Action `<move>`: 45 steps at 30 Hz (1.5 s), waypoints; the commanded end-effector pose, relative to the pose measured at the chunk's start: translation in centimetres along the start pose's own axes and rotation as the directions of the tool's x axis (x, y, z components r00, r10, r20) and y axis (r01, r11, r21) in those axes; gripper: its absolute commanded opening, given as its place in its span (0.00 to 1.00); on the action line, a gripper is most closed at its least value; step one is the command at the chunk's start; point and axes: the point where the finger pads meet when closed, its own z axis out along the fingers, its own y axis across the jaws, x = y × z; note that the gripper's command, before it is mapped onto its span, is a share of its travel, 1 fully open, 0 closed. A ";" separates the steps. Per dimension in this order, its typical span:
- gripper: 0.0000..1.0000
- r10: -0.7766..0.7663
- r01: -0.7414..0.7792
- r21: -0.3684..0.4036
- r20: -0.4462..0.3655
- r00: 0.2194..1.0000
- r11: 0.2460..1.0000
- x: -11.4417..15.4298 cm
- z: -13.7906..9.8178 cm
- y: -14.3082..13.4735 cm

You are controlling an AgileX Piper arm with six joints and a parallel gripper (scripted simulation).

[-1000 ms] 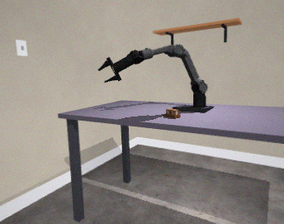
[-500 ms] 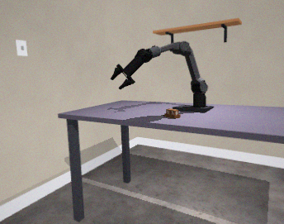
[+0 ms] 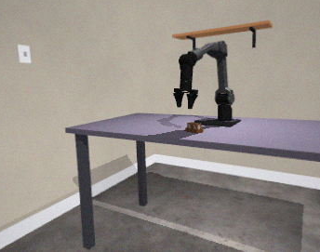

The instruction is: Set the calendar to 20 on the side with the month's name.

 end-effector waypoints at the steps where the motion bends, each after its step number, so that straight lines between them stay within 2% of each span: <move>1: 1.00 0.029 -0.030 -0.038 -0.042 0.999 0.999 1.9 -0.2 1.6; 3: 1.00 0.036 -0.039 -0.049 -0.060 0.998 0.998 2.5 -0.2 2.1; 19: 1.00 0.054 -0.057 -0.048 -0.061 0.997 0.997 2.4 -0.2 2.1; 24: 1.00 0.187 -0.190 -0.039 -0.069 0.980 0.981 2.5 0.0 2.1; 26: 1.00 0.187 -0.190 -0.039 -0.069 0.980 0.981 2.5 0.0 2.1; 28: 1.00 0.282 -0.285 -0.031 -0.073 0.956 0.958 2.5 0.1 2.1; 31: 1.00 0.457 -0.460 -0.016 -0.078 0.886 0.888 2.5 0.3 2.1; 33: 1.00 0.582 -0.585 -0.004 -0.080 0.809 0.811 2.6 0.4 2.1; 38: 1.00 0.848 -0.849 0.027 -0.076 0.524 0.528 2.6 0.7 2.0; 41: 1.00 0.941 -0.942 0.043 -0.069 0.331 0.334 2.6 0.9 2.0; 43: 1.00 0.941 -0.942 0.043 -0.069 0.331 0.334 2.6 0.9 2.0; 45: 1.00 0.975 -0.975 0.051 -0.064 0.214 0.217 2.6 0.9 2.0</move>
